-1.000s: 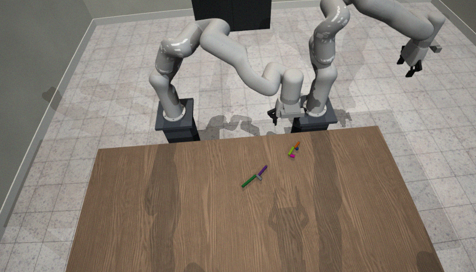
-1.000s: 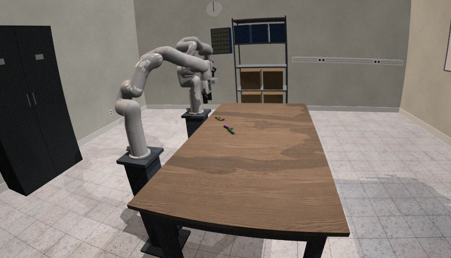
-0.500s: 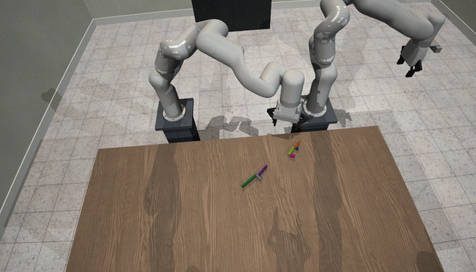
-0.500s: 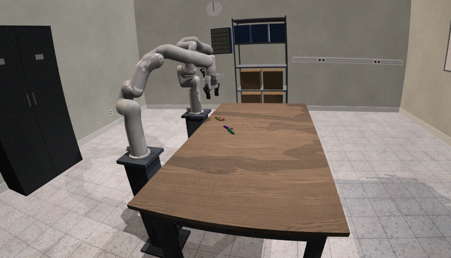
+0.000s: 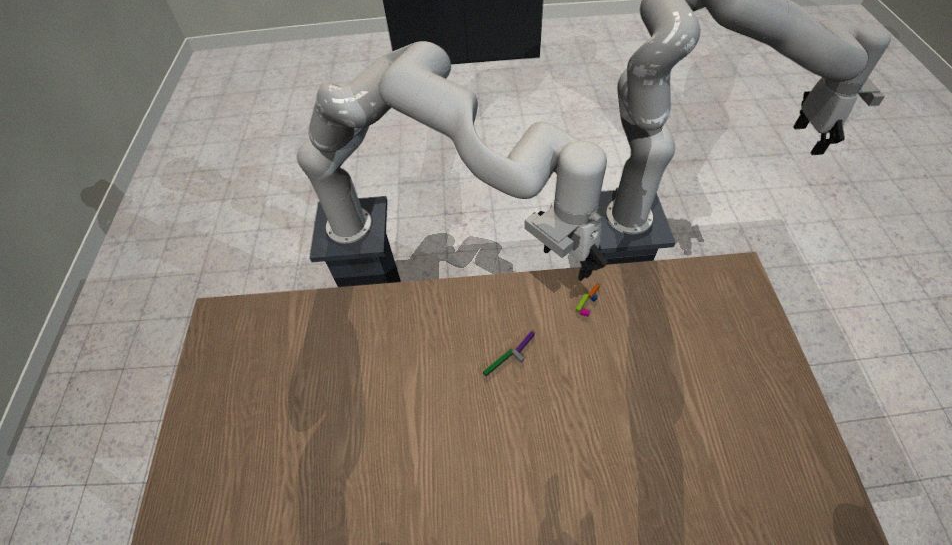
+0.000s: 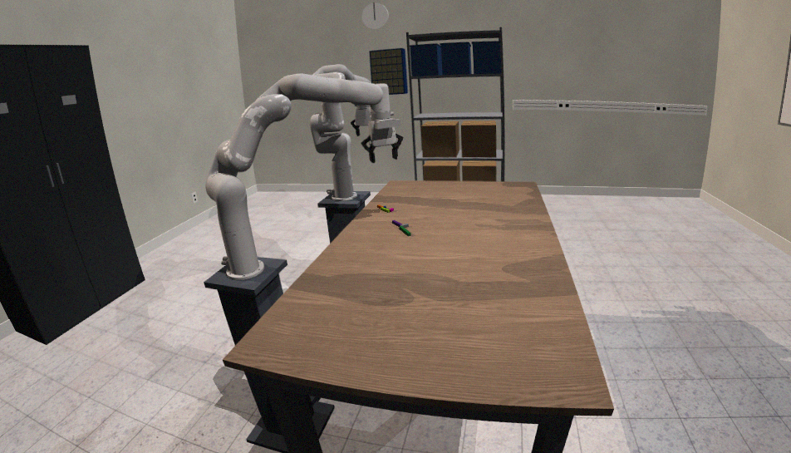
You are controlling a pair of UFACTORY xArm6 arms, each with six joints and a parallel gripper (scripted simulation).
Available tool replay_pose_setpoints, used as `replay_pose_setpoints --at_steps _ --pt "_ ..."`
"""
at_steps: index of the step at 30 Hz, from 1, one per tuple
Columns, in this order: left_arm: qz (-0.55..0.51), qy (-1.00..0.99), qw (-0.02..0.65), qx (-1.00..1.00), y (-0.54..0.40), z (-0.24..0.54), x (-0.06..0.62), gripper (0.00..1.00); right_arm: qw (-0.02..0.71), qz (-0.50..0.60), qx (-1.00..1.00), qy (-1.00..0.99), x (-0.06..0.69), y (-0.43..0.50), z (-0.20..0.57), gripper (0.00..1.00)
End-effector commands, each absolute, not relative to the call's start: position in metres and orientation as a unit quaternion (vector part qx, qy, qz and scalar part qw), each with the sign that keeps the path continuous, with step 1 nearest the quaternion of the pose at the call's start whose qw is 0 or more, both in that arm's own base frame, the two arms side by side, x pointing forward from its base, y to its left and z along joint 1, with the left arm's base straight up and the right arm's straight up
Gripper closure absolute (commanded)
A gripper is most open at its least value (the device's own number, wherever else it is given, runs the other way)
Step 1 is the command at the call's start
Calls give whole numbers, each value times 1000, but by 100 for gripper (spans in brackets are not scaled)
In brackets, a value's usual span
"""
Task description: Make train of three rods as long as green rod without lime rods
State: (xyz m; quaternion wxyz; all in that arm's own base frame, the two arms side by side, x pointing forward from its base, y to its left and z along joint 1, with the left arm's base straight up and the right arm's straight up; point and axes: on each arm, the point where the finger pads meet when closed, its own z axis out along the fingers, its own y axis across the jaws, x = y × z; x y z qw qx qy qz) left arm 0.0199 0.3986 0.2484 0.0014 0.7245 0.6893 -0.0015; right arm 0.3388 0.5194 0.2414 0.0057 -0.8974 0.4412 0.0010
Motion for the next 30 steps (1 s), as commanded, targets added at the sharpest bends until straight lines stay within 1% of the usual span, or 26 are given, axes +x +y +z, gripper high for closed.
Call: replay_pose_setpoints --at_steps 1,15,30 --pt "0 689 0 724 400 250 20 0 3 0 -857 515 355 511 259 0" --pt "0 689 0 724 400 250 20 0 3 0 -714 700 397 476 300 0" --pt "0 689 0 724 400 250 20 0 3 0 -706 708 399 474 302 0"
